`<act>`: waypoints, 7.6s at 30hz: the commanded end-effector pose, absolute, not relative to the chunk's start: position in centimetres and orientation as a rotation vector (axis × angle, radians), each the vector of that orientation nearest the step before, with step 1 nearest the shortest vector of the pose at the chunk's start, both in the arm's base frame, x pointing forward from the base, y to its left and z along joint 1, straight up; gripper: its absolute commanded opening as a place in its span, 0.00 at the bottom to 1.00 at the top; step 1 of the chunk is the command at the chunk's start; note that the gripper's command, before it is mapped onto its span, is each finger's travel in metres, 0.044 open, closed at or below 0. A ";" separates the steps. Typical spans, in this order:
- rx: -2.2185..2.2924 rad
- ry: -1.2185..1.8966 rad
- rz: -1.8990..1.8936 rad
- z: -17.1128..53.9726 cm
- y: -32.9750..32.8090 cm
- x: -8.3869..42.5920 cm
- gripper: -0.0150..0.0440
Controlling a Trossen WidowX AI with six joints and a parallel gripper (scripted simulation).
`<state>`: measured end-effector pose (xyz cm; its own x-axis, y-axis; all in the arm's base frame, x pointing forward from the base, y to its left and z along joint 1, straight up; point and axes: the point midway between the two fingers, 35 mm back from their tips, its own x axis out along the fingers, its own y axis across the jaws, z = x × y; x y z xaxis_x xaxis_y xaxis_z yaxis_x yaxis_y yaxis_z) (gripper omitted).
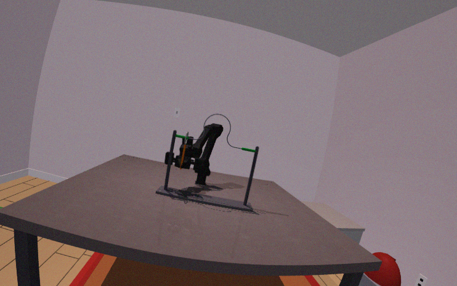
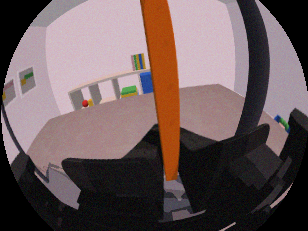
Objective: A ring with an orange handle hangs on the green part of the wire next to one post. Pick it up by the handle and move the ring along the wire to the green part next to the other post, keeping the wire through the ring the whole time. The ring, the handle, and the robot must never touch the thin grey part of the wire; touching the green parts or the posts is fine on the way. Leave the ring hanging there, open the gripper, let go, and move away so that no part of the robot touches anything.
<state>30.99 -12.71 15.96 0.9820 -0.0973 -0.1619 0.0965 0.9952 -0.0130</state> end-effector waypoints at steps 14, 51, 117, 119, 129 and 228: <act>0.006 0.163 -0.100 16.1 -10.9 31.1 0.00; 0.407 0.146 -0.058 17.5 -2.3 32.0 0.00; 1.627 0.464 0.502 35.9 6.6 26.1 0.00; 1.632 0.464 0.503 36.2 6.6 26.1 0.00; 1.610 0.478 0.487 36.8 6.4 26.1 0.00; 0.166 0.685 -0.151 31.4 2.2 25.8 0.00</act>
<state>25.62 2.50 31.67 0.7733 -0.0453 -0.6324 0.1910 0.9678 0.1643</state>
